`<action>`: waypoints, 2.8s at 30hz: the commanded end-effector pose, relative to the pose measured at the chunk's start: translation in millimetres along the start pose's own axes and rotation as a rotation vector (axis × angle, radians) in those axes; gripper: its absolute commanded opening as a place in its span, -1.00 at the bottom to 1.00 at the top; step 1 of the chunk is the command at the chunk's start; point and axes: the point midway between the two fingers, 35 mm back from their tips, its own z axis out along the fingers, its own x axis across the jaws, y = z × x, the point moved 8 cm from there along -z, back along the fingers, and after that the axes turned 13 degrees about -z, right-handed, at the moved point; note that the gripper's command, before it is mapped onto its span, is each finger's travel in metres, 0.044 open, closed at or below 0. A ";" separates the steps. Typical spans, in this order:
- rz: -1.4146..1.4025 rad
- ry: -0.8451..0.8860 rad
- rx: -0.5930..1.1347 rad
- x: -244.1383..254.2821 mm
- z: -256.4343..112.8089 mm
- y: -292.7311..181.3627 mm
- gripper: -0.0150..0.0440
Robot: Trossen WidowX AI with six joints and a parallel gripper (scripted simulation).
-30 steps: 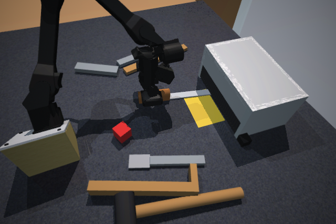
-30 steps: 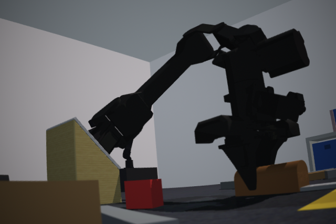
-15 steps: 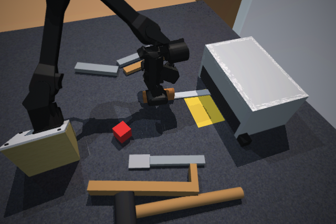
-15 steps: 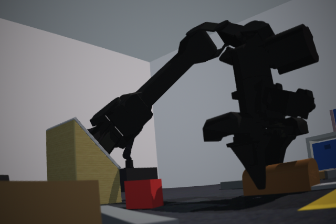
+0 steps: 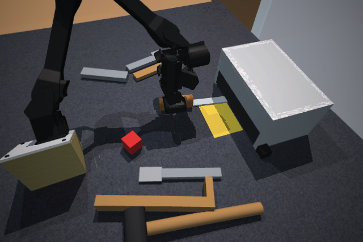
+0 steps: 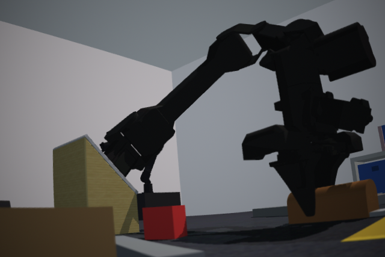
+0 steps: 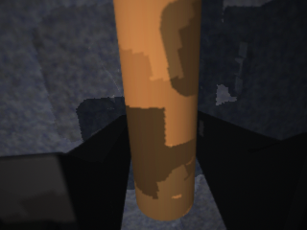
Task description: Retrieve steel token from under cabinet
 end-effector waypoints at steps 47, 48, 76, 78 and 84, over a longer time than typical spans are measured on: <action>-0.006 0.000 -0.004 -9.5 -1.1 49.5 -0.49; -0.006 0.000 -0.004 -9.7 -1.1 50.4 -0.49; -0.008 -0.001 -0.006 -14.6 -1.4 74.3 -0.49; -0.008 -0.001 -0.006 -14.9 -1.4 76.0 -0.49; -0.008 -0.001 -0.006 -17.2 -0.9 78.6 -0.49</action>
